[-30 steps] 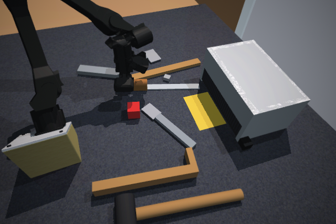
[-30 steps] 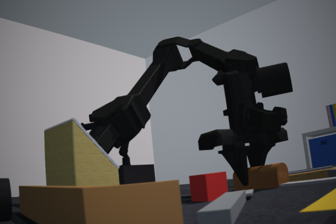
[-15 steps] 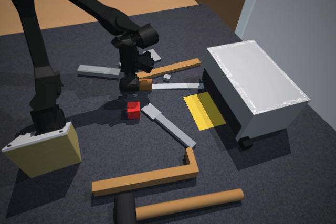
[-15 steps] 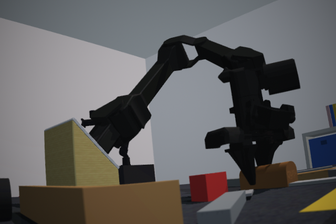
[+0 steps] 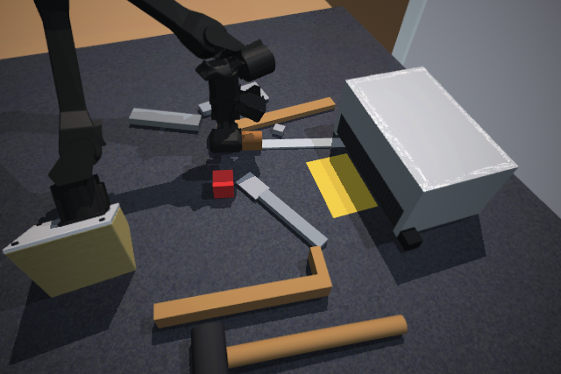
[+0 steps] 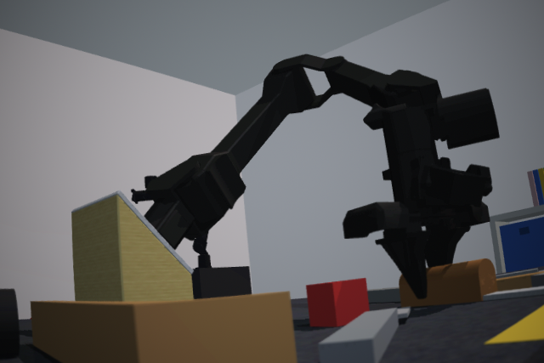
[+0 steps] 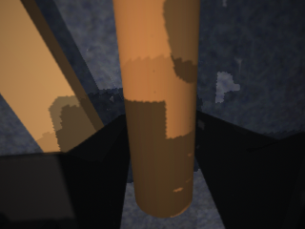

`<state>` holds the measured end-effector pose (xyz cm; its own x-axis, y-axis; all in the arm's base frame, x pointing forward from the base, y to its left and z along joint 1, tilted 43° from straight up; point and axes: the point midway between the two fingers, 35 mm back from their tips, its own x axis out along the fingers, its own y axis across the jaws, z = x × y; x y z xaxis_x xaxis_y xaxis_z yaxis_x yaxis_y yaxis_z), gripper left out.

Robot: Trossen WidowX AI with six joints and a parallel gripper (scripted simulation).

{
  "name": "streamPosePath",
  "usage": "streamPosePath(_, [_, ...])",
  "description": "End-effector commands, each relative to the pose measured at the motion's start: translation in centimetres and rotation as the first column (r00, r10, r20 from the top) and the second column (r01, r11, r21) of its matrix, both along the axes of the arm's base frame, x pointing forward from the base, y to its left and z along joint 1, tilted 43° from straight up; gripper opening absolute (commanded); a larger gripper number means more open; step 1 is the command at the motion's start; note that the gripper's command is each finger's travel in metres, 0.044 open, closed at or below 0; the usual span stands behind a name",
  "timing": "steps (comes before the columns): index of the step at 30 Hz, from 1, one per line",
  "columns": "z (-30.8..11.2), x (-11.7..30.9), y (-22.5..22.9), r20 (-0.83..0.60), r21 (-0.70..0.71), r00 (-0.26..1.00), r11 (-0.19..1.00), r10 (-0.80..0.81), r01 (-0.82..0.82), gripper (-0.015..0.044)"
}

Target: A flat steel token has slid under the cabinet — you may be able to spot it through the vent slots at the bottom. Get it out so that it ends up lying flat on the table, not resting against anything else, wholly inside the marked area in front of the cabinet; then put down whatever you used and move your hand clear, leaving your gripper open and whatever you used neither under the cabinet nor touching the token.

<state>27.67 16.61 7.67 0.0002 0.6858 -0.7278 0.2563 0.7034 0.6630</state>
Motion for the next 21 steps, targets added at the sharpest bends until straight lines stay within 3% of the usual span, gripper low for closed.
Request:
streamPosePath(1, [-0.1,0.7,-0.1,0.000,0.003,1.000,1.000,0.001,-0.001,0.0000])
streamPosePath(21, [-0.4,3.1,-0.5,0.002,0.003,1.000,1.000,0.001,-0.001,0.0000])
